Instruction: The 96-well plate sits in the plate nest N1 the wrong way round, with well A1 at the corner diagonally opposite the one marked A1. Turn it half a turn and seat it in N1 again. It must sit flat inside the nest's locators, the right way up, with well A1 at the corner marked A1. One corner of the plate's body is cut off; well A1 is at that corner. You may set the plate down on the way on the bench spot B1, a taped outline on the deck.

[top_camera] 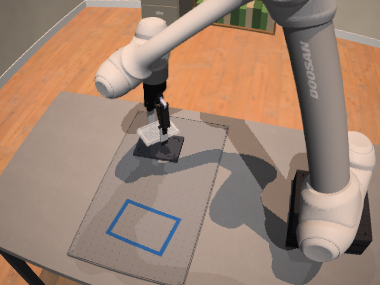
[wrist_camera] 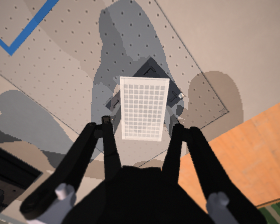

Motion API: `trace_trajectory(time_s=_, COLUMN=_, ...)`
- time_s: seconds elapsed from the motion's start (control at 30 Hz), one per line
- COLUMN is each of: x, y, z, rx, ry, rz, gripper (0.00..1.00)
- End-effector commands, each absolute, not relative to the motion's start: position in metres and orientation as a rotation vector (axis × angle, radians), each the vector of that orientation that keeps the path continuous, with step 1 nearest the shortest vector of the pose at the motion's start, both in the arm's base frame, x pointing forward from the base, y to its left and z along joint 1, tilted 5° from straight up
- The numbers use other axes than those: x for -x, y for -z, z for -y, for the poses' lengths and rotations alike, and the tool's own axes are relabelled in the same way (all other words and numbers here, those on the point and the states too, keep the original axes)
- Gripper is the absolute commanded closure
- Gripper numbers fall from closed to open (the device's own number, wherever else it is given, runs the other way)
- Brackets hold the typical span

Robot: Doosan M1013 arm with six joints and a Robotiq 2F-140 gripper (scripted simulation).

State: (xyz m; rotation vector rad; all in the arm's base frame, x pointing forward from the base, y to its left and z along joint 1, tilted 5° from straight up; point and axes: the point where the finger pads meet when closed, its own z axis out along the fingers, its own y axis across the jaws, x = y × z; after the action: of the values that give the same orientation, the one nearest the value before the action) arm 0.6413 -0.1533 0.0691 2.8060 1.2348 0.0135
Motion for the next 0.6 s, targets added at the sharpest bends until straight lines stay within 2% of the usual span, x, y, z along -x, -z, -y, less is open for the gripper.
trace_trajectory(time_s=0.0, x=-0.6413, y=-0.0692, z=0.1532, rx=-2.871, ry=-0.016, rz=-1.066, gripper=1.00)
trace_trajectory(time_s=0.57, x=-0.6413, y=-0.0692, z=0.1532, rx=-3.050, ry=-0.046, rz=-0.323, gripper=1.00)
